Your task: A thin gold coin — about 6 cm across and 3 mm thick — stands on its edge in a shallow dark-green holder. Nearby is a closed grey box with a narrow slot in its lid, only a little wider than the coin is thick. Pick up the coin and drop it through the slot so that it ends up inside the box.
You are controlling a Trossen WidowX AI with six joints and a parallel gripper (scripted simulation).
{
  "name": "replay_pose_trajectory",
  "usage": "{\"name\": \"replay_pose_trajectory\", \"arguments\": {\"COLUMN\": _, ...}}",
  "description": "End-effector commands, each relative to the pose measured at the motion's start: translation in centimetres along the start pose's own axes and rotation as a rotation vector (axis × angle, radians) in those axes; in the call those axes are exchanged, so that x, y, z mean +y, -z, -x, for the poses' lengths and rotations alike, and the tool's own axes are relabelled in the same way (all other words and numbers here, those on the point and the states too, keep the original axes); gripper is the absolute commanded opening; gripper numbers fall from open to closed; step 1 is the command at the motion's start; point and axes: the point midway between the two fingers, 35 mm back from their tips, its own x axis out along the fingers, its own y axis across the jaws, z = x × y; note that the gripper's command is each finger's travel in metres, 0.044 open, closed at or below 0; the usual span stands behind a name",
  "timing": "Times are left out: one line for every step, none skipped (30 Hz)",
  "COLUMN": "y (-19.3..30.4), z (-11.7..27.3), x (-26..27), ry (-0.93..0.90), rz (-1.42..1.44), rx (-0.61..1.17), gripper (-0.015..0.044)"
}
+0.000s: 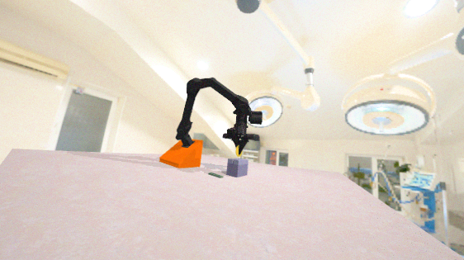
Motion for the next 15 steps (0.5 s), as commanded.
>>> {"name": "replay_pose_trajectory", "arguments": {"y": -0.10, "z": -0.30, "x": 0.01, "ry": 0.001, "rz": 0.004, "rx": -0.006, "gripper": 0.0000}}
{"name": "replay_pose_trajectory", "arguments": {"y": -0.10, "z": -0.35, "x": 0.02, "ry": 0.001, "rz": 0.004, "rx": -0.006, "gripper": 0.0000}}
{"name": "replay_pose_trajectory", "arguments": {"y": -0.10, "z": -0.39, "x": 0.03, "ry": 0.001, "rz": 0.004, "rx": -0.006, "gripper": 0.0000}}
{"name": "replay_pose_trajectory", "arguments": {"y": -0.10, "z": -0.44, "x": 0.04, "ry": 0.001, "rz": 0.004, "rx": -0.006, "gripper": 0.0000}}
{"name": "replay_pose_trajectory", "arguments": {"y": -0.10, "z": -0.49, "x": 0.04, "ry": 0.001, "rz": 0.004, "rx": -0.006, "gripper": 0.0000}}
{"name": "replay_pose_trajectory", "arguments": {"y": -0.10, "z": -0.53, "x": 0.05, "ry": 0.001, "rz": 0.004, "rx": -0.006, "gripper": 0.0000}}
{"name": "replay_pose_trajectory", "arguments": {"y": -0.10, "z": -0.58, "x": 0.05, "ry": 0.001, "rz": 0.004, "rx": -0.006, "gripper": 0.0000}}
{"name": "replay_pose_trajectory", "arguments": {"y": -0.10, "z": -0.62, "x": 0.04, "ry": 0.001, "rz": 0.003, "rx": -0.006, "gripper": 0.0000}}
{"name": "replay_pose_trajectory", "arguments": {"y": -0.10, "z": -0.66, "x": 0.04, "ry": 0.001, "rz": 0.004, "rx": -0.006, "gripper": 0.0000}}
{"name": "replay_pose_trajectory", "arguments": {"y": -0.10, "z": -0.71, "x": 0.04, "ry": 0.001, "rz": 0.004, "rx": -0.006, "gripper": 0.0000}}
{"name": "replay_pose_trajectory", "arguments": {"y": -0.11, "z": -0.75, "x": 0.03, "ry": 0.001, "rz": 0.004, "rx": -0.006, "gripper": 0.0000}}
{"name": "replay_pose_trajectory", "arguments": {"y": -0.11, "z": -0.79, "x": 0.02, "ry": 0.001, "rz": 0.004, "rx": -0.006, "gripper": 0.0000}}
{"name": "replay_pose_trajectory", "arguments": {"y": -0.11, "z": -0.84, "x": 0.01, "ry": 0.001, "rz": 0.004, "rx": -0.006, "gripper": 0.0000}}
{"name": "replay_pose_trajectory", "arguments": {"y": -0.11, "z": -0.88, "x": 0.00, "ry": 0.001, "rz": 0.004, "rx": -0.006, "gripper": 0.0000}}
{"name": "replay_pose_trajectory", "arguments": {"y": -0.11, "z": -0.92, "x": -0.01, "ry": 0.001, "rz": 0.004, "rx": -0.006, "gripper": 0.0000}}
